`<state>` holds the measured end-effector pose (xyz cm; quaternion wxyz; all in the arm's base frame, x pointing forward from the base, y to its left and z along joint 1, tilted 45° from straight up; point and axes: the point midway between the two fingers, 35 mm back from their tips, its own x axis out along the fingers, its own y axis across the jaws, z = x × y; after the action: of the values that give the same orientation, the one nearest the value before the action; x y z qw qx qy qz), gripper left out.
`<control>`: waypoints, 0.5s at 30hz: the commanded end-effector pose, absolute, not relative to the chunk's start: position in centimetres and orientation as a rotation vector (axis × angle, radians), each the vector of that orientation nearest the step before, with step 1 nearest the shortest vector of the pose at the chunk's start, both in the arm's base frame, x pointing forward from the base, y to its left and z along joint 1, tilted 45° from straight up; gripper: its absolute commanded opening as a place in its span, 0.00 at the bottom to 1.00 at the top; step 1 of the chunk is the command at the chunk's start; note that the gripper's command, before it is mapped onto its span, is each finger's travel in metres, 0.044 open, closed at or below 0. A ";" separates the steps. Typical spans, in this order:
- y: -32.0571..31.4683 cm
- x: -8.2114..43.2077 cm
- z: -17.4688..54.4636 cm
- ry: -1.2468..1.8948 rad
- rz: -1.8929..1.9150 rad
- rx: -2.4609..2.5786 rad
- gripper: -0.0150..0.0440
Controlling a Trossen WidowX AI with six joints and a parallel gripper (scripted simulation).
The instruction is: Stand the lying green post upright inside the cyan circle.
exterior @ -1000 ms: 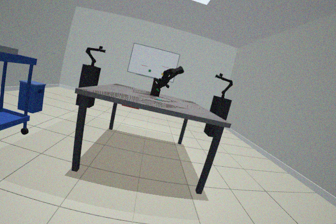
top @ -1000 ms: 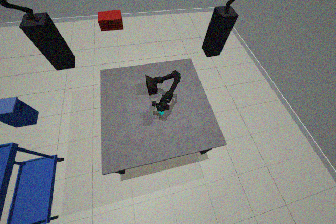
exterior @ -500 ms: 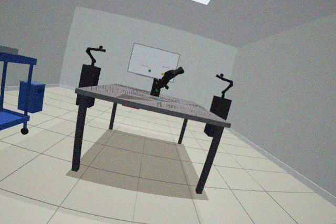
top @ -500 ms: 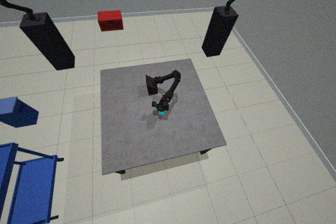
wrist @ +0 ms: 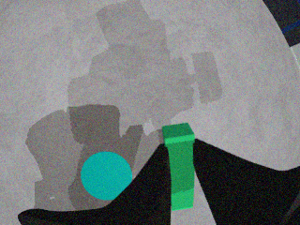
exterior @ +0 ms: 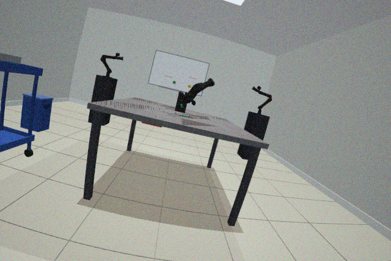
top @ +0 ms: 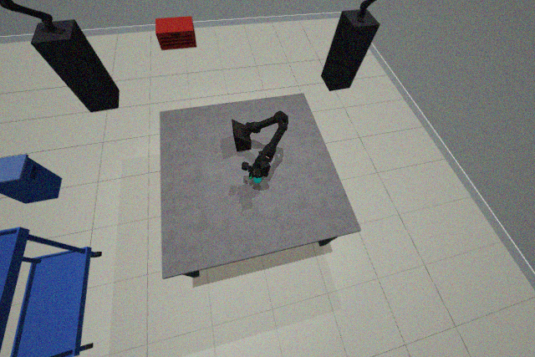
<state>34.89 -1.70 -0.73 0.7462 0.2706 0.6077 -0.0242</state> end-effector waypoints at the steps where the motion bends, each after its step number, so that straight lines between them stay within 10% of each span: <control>1: -1.5 34.6 -1.0 1.322 -0.067 0.582 0.29; 15: -1.3 34.9 -1.4 1.249 -0.117 0.554 0.29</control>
<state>35.15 -1.55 -1.20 0.7717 0.2584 0.5790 -0.0493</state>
